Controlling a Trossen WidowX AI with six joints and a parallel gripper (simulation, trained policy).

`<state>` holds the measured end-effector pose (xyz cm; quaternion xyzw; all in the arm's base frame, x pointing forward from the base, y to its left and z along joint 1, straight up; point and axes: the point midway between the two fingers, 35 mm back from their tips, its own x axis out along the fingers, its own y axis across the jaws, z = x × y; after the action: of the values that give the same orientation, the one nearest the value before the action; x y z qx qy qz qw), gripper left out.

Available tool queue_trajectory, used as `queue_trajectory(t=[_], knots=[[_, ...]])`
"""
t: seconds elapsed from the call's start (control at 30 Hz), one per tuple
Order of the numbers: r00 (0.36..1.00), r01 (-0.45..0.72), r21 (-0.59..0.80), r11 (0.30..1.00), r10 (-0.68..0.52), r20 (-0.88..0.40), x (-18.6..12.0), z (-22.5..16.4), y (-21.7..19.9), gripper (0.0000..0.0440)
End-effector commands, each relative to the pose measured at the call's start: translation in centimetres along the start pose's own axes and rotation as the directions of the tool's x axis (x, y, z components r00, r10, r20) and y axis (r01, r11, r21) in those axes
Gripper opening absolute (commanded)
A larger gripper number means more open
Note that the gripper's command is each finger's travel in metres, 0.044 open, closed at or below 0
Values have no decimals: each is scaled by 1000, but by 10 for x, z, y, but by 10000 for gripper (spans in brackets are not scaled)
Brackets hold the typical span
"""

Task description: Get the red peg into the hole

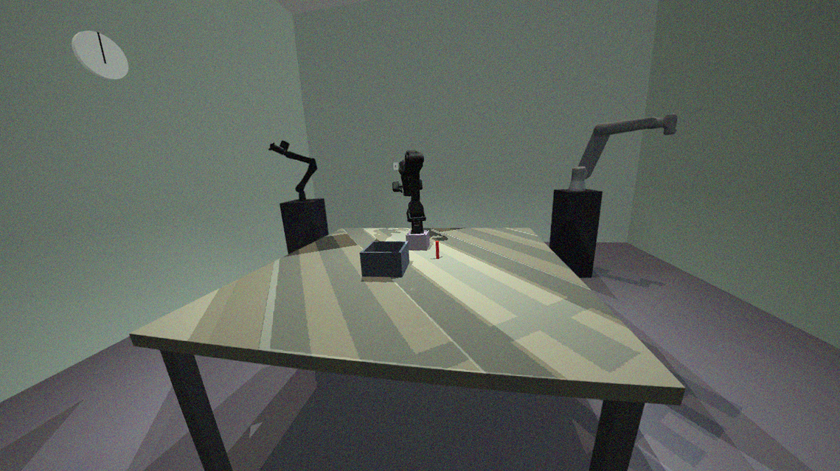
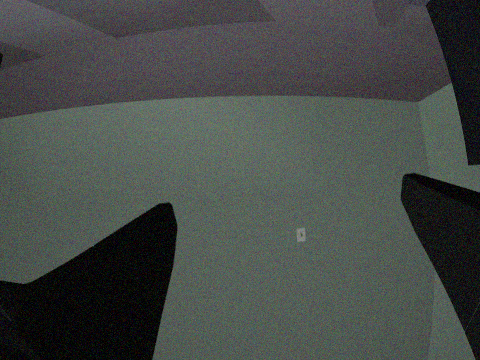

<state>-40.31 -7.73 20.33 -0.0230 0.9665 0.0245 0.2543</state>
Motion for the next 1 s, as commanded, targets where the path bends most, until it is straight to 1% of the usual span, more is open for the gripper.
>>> queue_trajectory(t=[0.0,0.07,0.23,0.43,0.7,0.97], knots=[[1000,11,4,1000,-11,-2,-1,-1,-6,416],[999,45,16,999,-45,1,-3,-3,-23,439],[986,159,85,984,-163,44,-20,7,-87,440],[953,258,193,947,-282,109,-55,27,-160,440],[891,339,326,883,-412,191,-121,60,-238,440],[810,373,446,814,-520,272,-201,100,-291,440]])
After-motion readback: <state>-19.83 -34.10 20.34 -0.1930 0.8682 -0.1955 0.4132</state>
